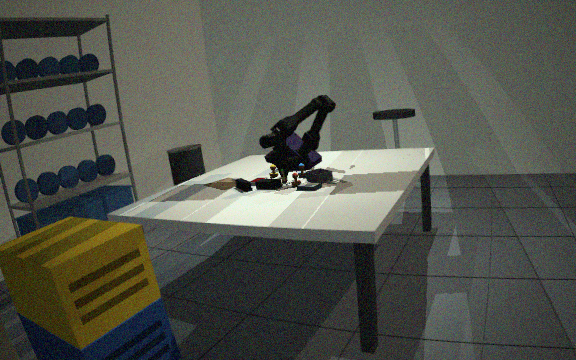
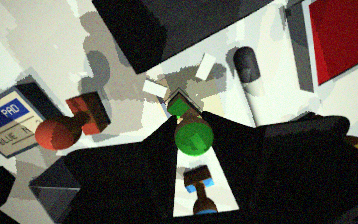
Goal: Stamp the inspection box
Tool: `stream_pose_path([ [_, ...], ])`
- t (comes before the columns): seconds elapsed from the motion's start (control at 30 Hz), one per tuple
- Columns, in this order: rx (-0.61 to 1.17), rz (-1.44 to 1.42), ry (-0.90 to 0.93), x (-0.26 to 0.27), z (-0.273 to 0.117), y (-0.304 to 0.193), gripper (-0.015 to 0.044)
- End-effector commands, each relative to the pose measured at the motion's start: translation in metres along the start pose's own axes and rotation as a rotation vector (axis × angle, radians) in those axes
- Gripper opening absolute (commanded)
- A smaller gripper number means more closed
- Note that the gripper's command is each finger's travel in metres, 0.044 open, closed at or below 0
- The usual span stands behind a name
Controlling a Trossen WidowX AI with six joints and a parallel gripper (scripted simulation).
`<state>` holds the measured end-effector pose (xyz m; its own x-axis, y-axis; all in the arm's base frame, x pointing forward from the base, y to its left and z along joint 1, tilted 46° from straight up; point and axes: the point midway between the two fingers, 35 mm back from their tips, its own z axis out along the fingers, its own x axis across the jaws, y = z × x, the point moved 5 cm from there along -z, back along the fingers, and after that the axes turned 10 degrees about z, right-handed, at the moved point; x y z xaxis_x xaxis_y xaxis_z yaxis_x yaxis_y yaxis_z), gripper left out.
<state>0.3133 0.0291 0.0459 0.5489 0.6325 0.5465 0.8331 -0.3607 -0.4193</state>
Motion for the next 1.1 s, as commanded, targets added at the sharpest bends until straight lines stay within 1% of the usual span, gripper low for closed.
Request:
stream_pose_path([
  [0.0, 0.004, 0.006, 0.001, -0.0001, 0.0026, -0.0009, 0.0],
  [1.07, 0.004, 0.006, 0.003, 0.0, 0.007, -0.0011, 0.0],
])
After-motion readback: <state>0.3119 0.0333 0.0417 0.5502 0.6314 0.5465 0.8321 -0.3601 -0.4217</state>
